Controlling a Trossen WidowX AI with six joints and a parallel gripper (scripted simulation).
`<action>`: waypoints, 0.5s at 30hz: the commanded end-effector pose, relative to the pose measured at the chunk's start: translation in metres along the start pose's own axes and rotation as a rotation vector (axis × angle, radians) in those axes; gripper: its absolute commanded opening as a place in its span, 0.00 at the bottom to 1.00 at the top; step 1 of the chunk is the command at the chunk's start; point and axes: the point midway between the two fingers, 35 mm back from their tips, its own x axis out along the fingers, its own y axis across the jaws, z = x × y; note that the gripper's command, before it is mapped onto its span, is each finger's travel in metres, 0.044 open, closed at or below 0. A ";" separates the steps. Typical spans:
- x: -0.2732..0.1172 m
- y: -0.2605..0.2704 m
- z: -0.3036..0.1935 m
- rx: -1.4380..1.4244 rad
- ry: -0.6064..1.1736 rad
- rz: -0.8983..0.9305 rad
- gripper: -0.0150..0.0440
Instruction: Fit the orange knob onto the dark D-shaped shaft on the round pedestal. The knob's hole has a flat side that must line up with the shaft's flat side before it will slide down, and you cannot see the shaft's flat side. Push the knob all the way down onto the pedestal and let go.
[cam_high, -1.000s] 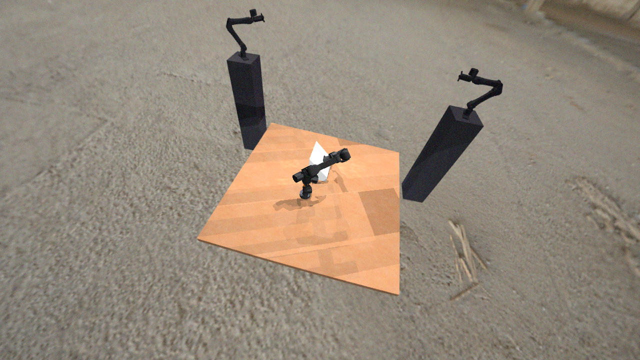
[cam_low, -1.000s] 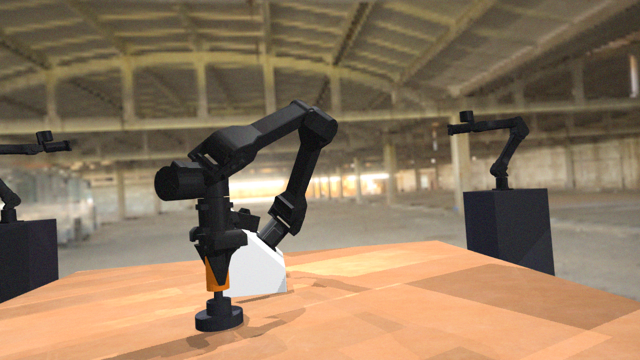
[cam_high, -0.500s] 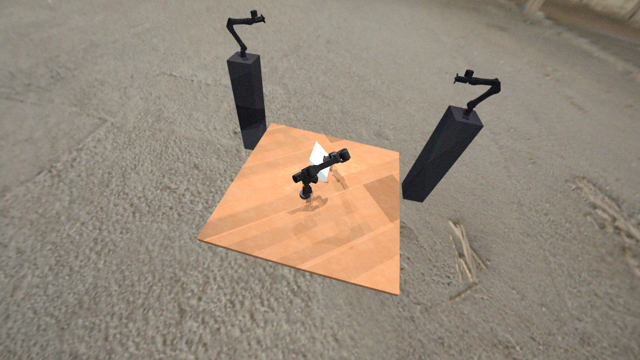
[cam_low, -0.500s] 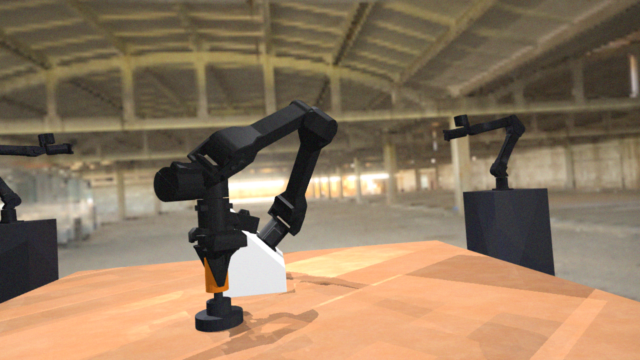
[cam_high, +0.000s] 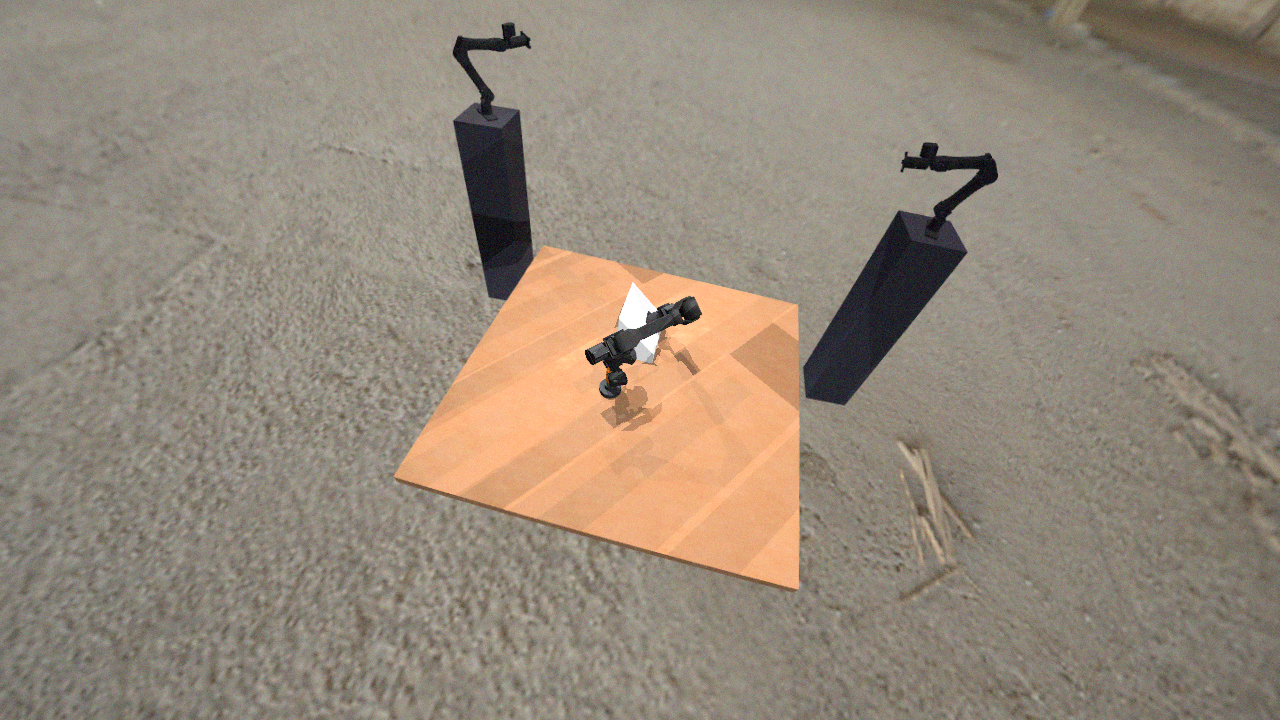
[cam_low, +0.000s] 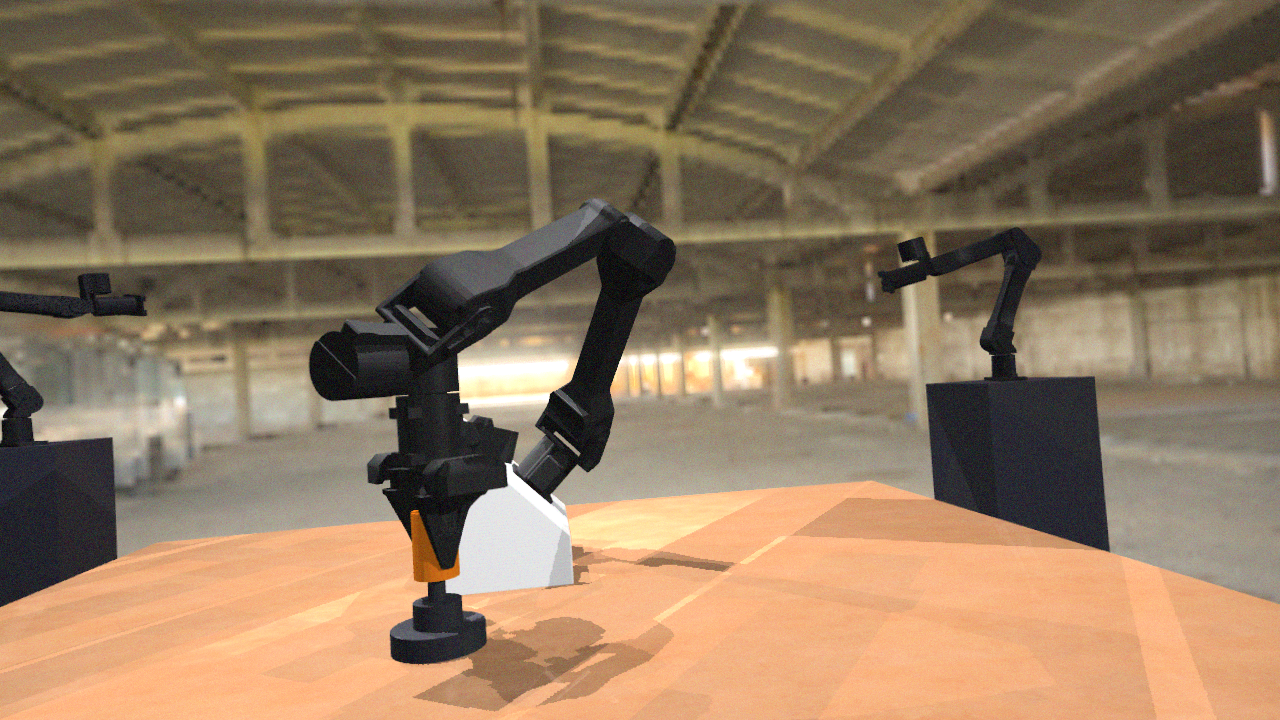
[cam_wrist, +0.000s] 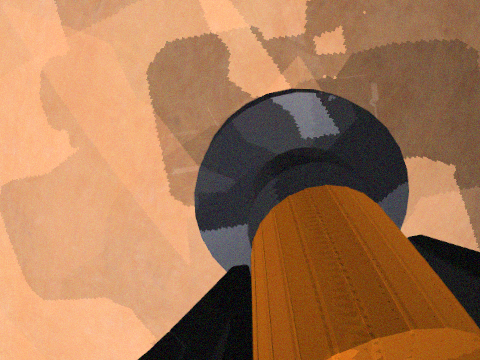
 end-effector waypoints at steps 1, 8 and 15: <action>0.000 0.001 0.004 -0.073 0.003 0.002 0.25; 0.000 0.001 0.003 -0.073 0.003 0.002 0.25; 0.001 0.000 0.001 -0.073 0.003 0.002 0.25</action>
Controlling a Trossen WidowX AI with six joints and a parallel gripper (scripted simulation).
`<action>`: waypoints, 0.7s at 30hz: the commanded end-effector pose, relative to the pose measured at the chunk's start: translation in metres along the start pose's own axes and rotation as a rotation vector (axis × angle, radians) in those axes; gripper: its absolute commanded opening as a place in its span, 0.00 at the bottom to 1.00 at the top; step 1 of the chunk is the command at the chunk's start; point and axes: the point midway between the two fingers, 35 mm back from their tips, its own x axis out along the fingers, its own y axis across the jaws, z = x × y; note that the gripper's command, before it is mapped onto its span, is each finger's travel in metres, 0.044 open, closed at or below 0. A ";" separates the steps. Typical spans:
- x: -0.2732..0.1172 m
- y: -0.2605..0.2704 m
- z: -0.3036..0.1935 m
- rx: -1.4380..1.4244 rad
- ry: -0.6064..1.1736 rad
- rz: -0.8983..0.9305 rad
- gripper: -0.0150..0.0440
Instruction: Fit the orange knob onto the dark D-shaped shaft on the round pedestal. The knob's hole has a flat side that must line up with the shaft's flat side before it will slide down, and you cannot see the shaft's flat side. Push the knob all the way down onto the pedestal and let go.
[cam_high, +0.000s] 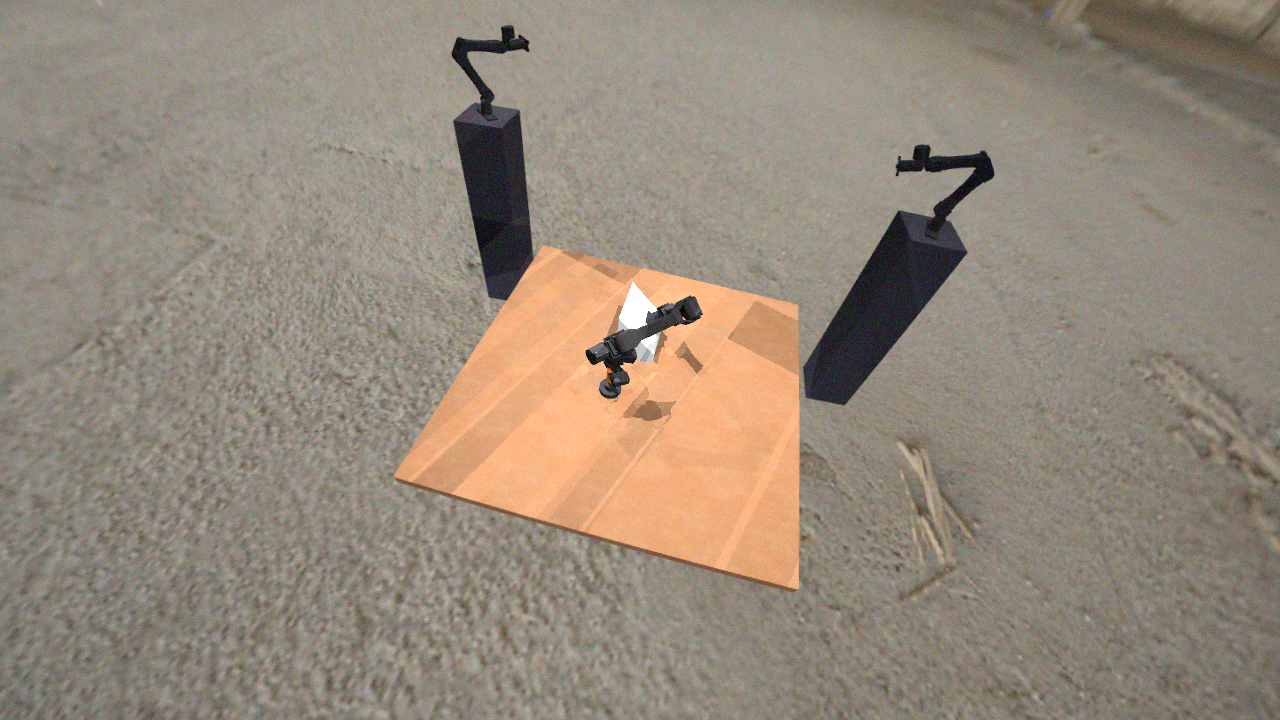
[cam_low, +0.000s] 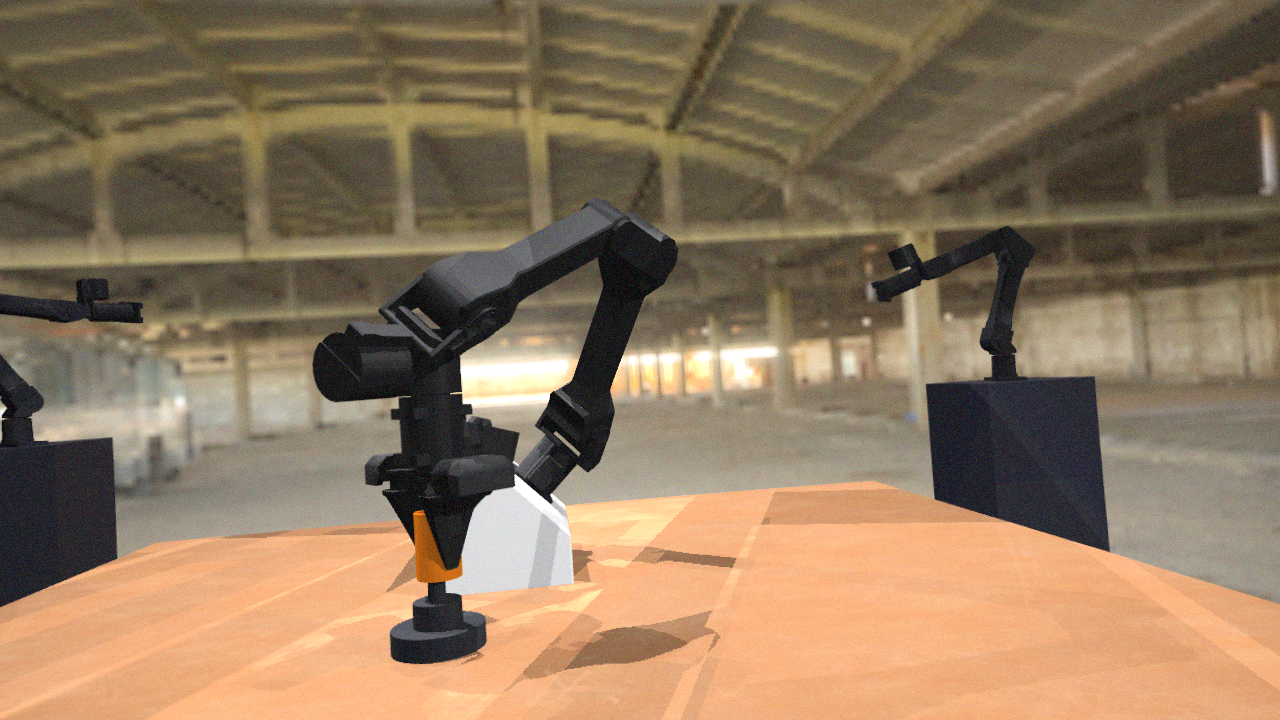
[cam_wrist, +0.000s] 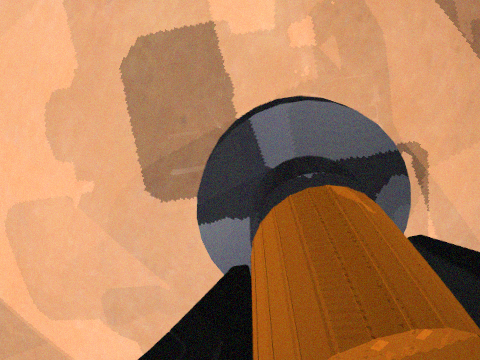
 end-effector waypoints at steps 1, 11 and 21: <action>-0.001 0.000 -0.002 -0.007 0.004 0.000 0.25; -0.001 -0.002 -0.006 -0.007 0.004 0.000 0.25; 0.002 -0.002 -0.005 -0.007 0.004 0.000 0.25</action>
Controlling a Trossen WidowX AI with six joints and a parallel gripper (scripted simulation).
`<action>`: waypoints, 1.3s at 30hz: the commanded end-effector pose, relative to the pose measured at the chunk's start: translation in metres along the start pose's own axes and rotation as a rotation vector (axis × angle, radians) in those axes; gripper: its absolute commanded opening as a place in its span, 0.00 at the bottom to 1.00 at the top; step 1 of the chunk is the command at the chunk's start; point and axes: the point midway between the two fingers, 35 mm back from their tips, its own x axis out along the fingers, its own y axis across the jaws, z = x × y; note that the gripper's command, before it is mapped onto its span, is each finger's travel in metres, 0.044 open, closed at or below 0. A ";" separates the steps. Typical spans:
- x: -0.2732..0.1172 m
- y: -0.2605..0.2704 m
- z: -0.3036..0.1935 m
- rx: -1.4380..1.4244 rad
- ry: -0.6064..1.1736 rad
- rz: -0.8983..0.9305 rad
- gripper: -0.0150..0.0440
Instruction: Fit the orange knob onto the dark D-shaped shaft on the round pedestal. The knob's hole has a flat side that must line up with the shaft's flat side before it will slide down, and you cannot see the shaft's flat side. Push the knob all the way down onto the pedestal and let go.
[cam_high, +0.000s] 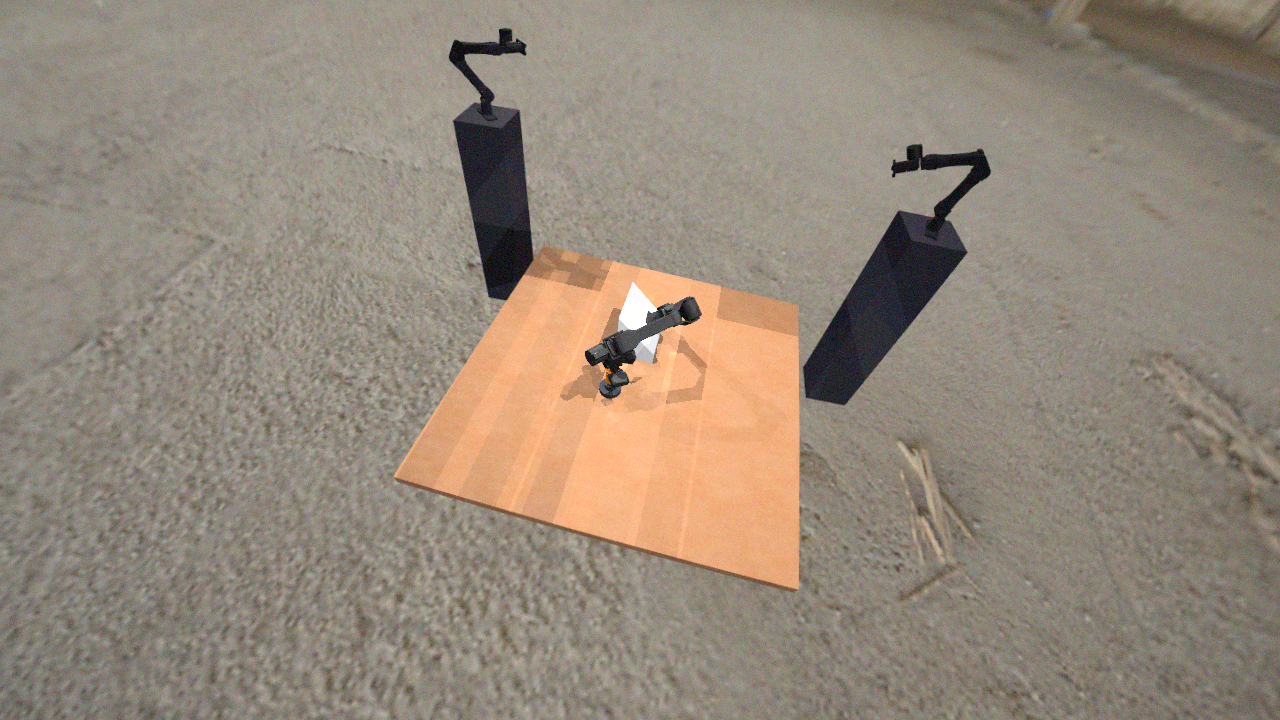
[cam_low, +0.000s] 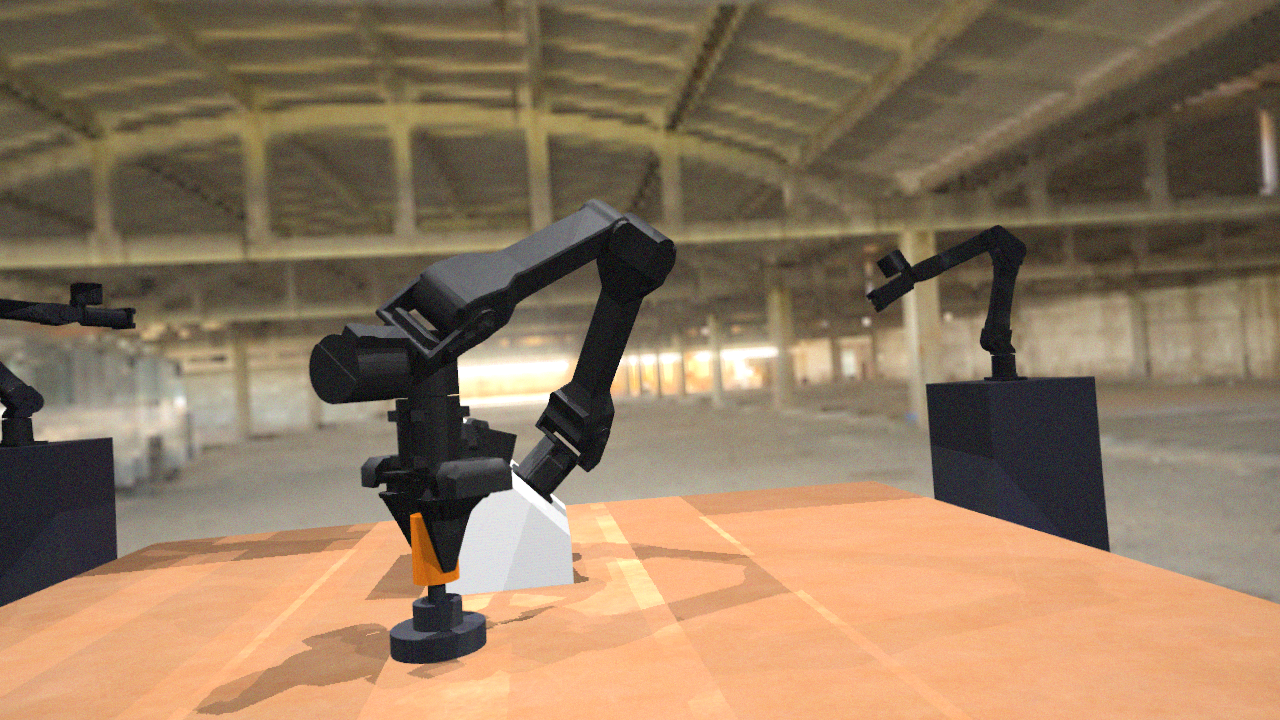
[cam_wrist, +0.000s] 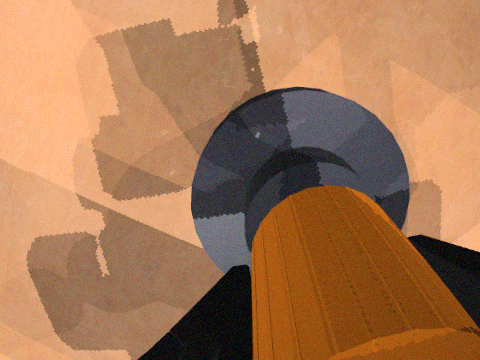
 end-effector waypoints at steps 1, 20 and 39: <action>0.000 -0.001 -0.001 0.000 0.003 -0.001 0.25; -0.003 0.000 0.002 -0.210 0.003 -0.001 0.25; 0.001 0.002 0.003 -0.210 0.003 -0.001 0.25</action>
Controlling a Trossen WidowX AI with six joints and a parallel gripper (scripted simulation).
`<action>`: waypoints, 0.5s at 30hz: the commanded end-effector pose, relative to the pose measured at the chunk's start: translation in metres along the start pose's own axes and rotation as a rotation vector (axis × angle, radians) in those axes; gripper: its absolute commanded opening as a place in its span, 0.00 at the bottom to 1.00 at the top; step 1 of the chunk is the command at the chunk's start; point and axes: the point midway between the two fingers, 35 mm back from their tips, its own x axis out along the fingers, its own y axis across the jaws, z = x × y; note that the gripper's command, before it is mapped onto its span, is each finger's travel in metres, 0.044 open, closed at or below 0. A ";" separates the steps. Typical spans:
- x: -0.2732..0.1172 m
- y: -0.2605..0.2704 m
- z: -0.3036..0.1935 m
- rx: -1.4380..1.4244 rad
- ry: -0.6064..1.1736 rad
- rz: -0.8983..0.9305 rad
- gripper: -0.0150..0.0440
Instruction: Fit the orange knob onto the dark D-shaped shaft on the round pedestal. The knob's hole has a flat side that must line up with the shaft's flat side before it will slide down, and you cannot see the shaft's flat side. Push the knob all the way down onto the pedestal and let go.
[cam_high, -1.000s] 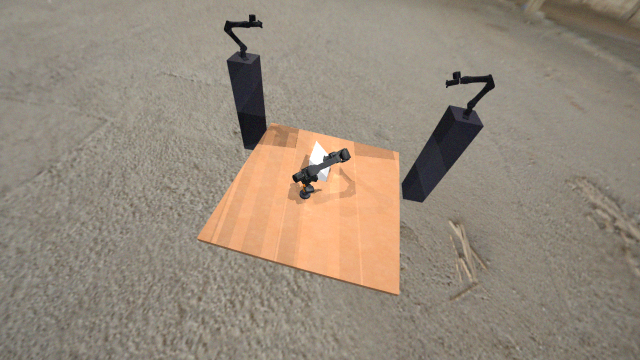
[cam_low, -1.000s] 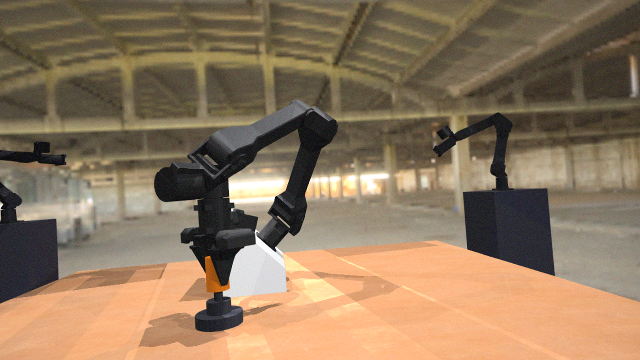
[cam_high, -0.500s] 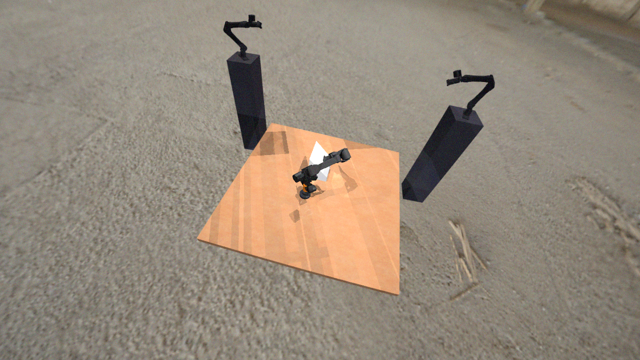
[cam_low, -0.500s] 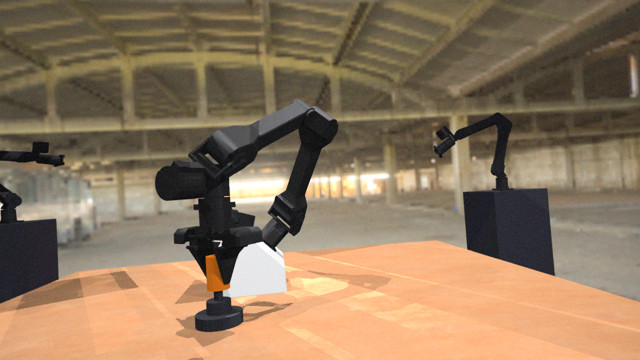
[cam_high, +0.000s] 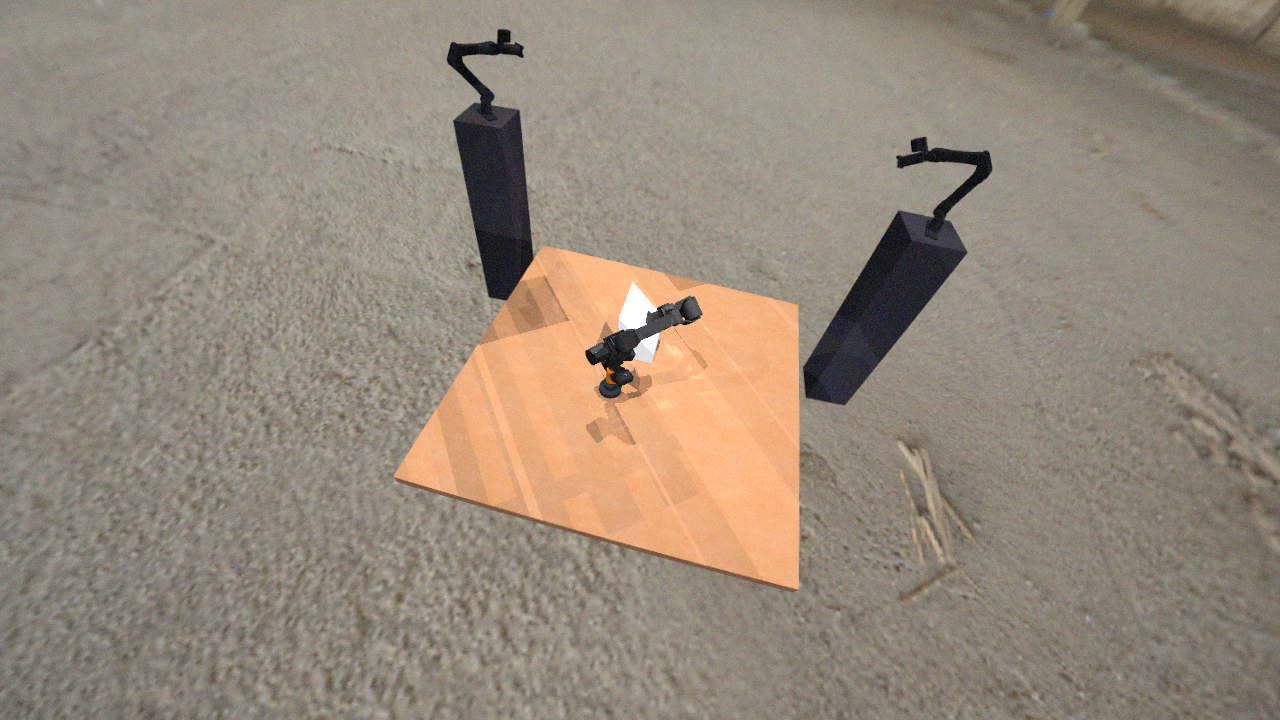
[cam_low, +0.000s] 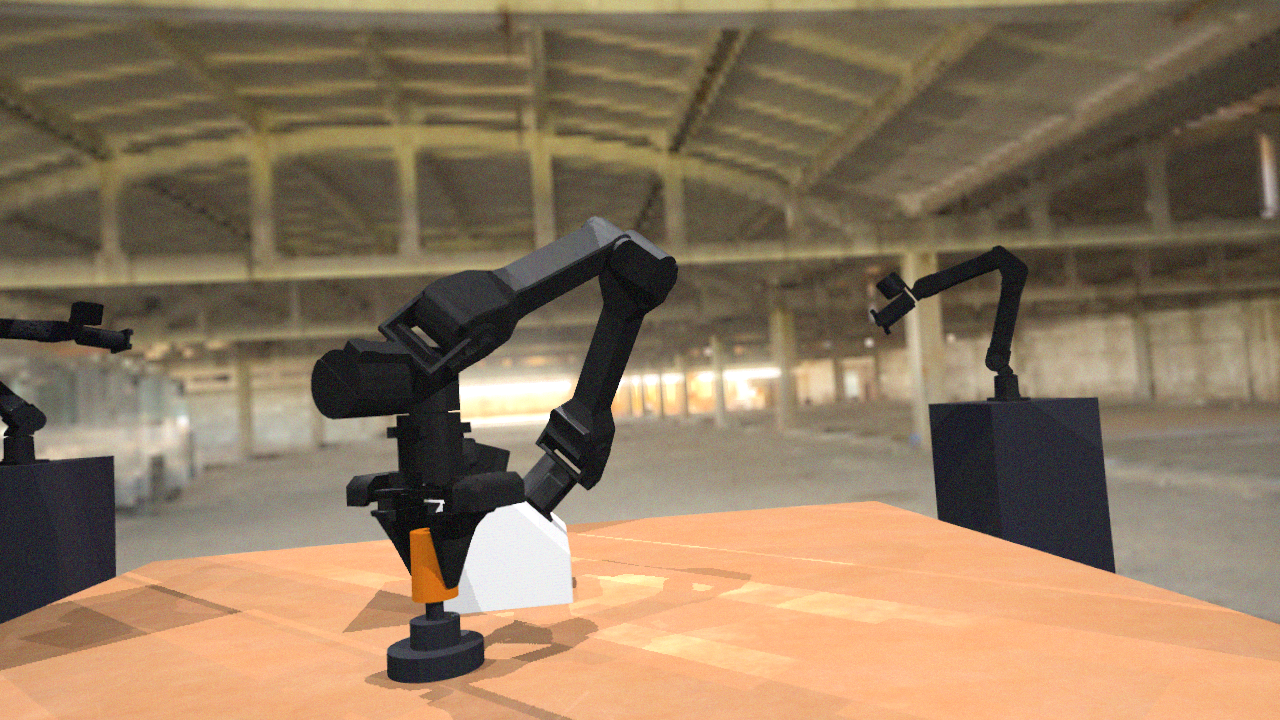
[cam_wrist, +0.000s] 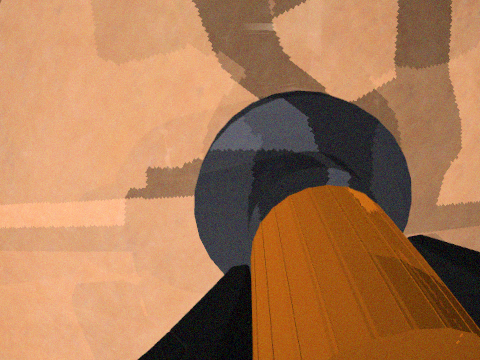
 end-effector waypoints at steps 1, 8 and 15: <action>0.001 0.000 0.001 -0.003 -0.001 0.001 0.25; 0.000 0.000 0.000 -0.003 -0.001 0.001 0.25; -0.004 -0.001 -0.001 0.023 -0.001 0.001 0.25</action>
